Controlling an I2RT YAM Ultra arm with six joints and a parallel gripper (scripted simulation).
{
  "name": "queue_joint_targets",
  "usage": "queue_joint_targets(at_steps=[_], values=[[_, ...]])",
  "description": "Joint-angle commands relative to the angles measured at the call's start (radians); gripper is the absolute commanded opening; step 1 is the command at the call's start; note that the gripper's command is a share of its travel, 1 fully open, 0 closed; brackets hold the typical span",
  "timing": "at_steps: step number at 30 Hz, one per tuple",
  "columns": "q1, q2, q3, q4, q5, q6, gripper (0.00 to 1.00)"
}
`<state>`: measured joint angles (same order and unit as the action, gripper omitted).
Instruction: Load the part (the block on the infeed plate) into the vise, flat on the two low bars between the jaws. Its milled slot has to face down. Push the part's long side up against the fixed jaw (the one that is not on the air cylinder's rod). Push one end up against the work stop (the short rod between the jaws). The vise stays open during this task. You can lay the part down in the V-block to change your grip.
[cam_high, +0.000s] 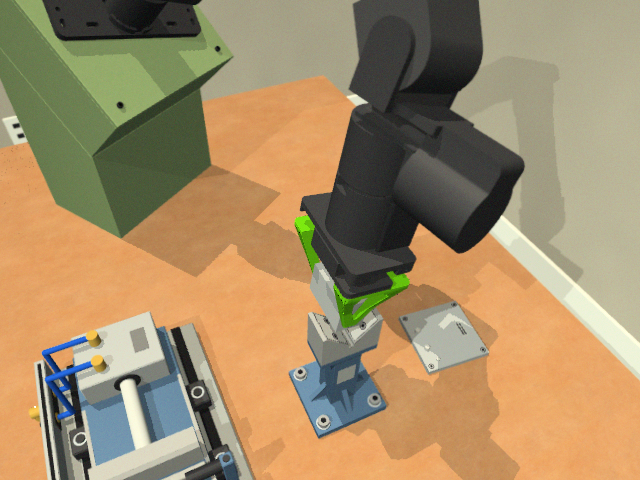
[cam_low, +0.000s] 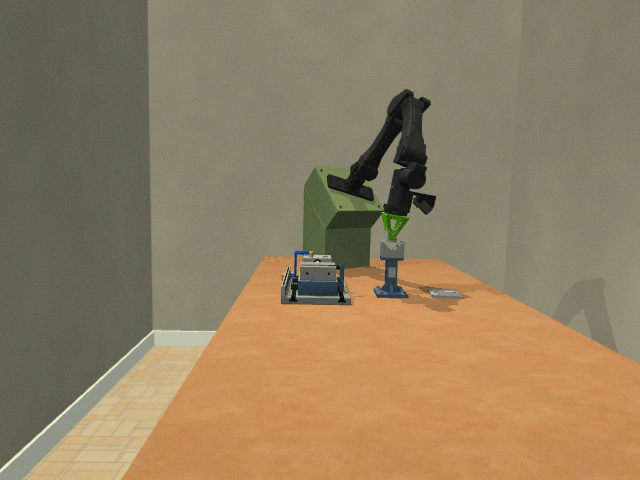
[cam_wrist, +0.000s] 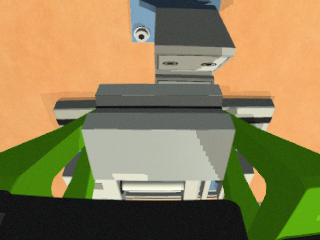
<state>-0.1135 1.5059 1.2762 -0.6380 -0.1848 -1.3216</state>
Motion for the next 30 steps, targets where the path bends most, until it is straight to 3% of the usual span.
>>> queue_joint_targets(at_steps=[1, 30], values=[[0.019, 0.009, 0.036, -0.031, 0.061, 0.023, 0.00], [0.175, 0.067, 0.162, -0.178, 0.429, 0.156, 0.00]])
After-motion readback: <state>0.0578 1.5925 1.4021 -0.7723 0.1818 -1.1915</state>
